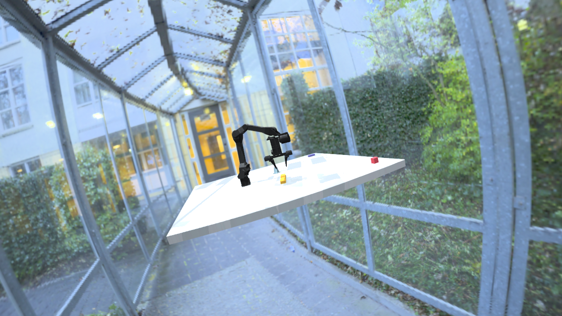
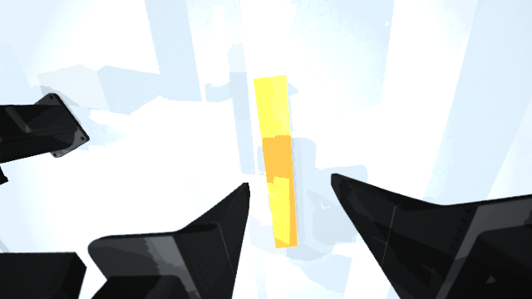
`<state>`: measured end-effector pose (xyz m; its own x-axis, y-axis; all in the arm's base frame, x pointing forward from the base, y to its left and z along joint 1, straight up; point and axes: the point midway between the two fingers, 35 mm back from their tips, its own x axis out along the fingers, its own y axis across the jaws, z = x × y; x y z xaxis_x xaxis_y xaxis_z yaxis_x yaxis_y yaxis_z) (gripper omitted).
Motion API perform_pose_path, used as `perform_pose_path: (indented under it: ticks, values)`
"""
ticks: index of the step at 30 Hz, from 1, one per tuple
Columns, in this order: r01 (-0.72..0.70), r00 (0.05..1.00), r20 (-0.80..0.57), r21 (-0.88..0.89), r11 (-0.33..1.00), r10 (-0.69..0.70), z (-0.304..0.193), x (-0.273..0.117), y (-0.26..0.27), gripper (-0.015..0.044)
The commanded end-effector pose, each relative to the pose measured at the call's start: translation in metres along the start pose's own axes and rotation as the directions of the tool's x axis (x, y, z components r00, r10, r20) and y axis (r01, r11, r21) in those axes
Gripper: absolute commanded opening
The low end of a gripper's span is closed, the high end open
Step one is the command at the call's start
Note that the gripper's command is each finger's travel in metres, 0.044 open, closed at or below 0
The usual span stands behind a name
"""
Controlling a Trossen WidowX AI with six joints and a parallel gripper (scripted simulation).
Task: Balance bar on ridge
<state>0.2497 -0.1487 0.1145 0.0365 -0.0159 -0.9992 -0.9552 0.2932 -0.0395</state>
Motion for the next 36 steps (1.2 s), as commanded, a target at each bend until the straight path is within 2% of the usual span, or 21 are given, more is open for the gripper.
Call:
perform_pose_path:
  ticks: [1,5,36]
  values:
    - [-0.016,1.000,-0.001,-0.003,1.000,0.016,-0.001,0.018,0.003,0.0315]
    - [-0.016,1.000,-0.001,-0.003,1.000,0.016,-0.001,0.041,0.004,0.0315]
    - [-0.016,1.000,-0.001,-0.003,1.000,0.016,-0.001,0.068,0.005,0.0315]
